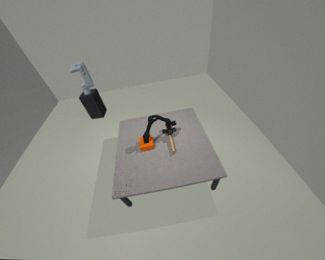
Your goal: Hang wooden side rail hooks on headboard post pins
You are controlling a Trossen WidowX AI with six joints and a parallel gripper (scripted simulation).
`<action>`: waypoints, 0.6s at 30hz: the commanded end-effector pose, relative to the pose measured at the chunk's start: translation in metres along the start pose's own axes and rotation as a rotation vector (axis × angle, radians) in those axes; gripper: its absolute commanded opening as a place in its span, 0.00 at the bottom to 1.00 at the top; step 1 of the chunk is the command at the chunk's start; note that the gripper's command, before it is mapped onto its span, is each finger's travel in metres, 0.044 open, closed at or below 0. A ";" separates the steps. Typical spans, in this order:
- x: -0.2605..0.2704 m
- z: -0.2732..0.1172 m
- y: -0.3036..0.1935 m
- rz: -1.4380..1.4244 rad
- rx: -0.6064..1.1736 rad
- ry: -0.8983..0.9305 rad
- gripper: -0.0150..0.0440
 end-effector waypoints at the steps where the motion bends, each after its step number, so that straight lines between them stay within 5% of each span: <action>1: 0.001 -0.001 -0.002 -0.001 0.004 0.008 0.25; 18: -0.001 0.000 -0.004 -0.001 0.005 0.008 0.25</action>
Point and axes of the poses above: the point midway between the two fingers, 35 mm back from their tips, its own z axis out along the fingers, its own x axis across the jaws, y = z × x, the point moved 10 cm from there along -z, back along the fingers, and after that the axes turned 3 degrees about -z, right-handed, at the moved point
